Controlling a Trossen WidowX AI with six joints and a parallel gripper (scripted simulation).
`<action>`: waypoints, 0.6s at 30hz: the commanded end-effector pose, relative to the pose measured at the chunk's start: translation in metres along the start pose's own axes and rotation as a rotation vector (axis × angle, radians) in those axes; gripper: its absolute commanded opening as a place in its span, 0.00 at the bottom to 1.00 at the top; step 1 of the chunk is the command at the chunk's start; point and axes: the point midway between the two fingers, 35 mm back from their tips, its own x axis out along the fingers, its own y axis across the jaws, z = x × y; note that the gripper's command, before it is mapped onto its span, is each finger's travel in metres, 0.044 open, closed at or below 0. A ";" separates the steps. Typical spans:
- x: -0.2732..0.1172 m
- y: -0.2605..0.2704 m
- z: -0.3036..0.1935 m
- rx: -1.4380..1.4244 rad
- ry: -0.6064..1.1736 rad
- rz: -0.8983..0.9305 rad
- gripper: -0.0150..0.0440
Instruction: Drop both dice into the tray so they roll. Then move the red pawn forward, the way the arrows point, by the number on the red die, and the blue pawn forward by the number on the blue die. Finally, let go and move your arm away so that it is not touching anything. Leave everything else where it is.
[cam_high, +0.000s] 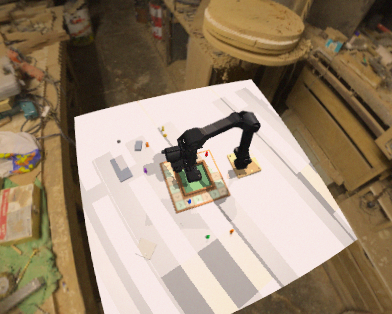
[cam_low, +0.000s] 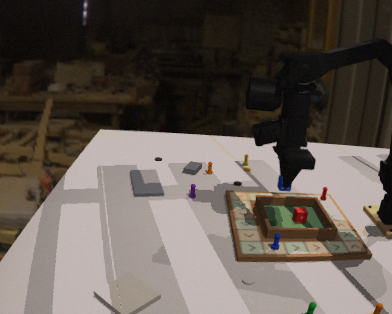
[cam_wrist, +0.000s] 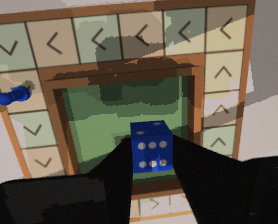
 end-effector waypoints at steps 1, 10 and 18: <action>0.002 -0.020 0.001 -0.045 -0.002 -0.004 0.25; 0.007 -0.020 0.005 -0.040 -0.154 0.003 0.25; 0.012 -0.020 0.010 -0.034 -0.426 0.013 0.25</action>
